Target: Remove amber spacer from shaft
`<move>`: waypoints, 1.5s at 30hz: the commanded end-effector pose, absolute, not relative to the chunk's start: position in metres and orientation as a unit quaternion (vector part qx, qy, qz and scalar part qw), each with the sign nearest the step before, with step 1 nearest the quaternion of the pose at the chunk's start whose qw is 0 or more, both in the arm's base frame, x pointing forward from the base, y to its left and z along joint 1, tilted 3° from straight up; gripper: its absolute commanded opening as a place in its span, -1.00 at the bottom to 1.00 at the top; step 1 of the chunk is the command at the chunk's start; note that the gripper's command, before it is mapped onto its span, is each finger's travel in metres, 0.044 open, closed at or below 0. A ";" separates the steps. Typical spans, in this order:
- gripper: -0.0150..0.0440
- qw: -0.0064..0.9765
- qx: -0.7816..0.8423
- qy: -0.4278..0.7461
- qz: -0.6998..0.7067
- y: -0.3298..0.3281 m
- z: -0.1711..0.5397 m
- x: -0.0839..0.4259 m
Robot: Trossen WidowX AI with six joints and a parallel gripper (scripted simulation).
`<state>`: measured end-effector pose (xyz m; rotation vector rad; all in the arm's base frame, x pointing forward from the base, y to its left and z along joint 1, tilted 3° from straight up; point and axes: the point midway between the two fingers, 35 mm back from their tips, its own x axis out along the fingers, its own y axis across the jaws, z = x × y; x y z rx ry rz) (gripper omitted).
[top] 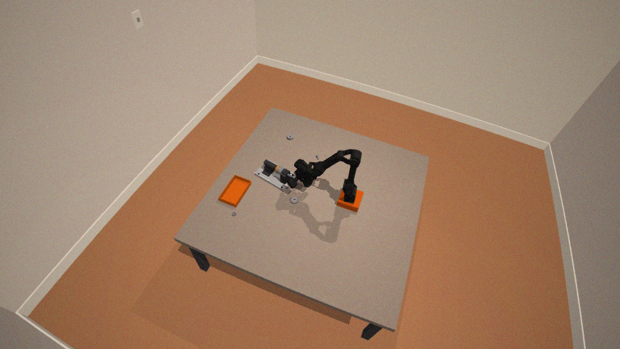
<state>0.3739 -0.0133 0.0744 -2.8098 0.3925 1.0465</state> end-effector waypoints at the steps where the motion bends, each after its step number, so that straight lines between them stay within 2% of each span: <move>1: 1.00 0.058 -0.928 0.127 0.345 -0.013 0.075 0.375; 45: 1.00 0.058 -0.928 0.127 0.344 -0.016 0.063 0.388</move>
